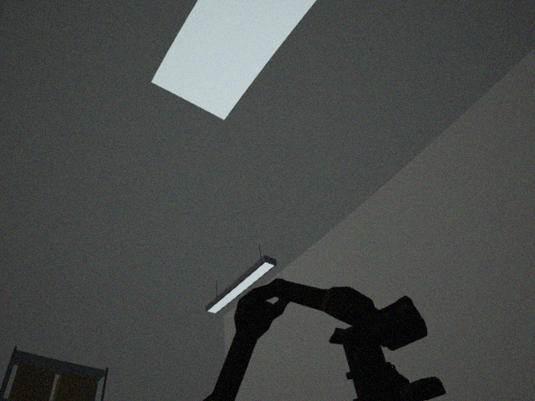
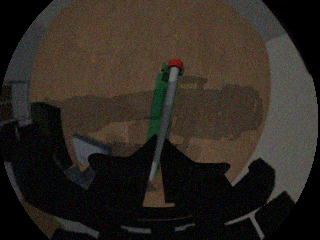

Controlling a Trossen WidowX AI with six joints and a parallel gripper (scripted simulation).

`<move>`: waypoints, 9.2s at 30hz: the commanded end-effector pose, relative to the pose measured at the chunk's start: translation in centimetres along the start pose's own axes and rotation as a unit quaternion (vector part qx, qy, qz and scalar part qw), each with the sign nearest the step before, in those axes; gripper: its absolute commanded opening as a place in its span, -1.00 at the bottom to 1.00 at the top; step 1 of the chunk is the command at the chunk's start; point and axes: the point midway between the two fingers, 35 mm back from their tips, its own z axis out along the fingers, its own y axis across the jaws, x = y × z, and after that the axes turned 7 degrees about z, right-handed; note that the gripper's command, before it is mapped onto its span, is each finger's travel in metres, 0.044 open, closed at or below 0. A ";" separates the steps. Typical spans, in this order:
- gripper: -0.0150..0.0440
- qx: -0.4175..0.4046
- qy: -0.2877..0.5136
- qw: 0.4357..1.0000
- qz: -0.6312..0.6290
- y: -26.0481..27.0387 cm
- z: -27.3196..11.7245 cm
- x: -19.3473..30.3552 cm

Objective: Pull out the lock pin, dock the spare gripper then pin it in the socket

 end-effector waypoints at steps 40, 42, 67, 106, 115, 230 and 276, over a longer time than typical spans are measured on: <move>1.00 -0.020 0.005 1.000 0.006 1.2 -4.8 -0.2; 1.00 -0.022 0.005 1.000 0.007 1.3 -5.3 -0.3; 1.00 -0.039 0.009 0.999 0.013 2.2 -11.7 -0.8; 1.00 0.042 0.051 0.884 0.463 6.5 -6.8 22.7; 1.00 0.042 0.051 0.884 0.463 6.4 -5.7 22.9; -0.49 0.062 0.017 0.450 0.891 6.0 -5.5 22.2; -0.49 0.062 -0.019 -0.095 0.993 5.3 -5.6 21.7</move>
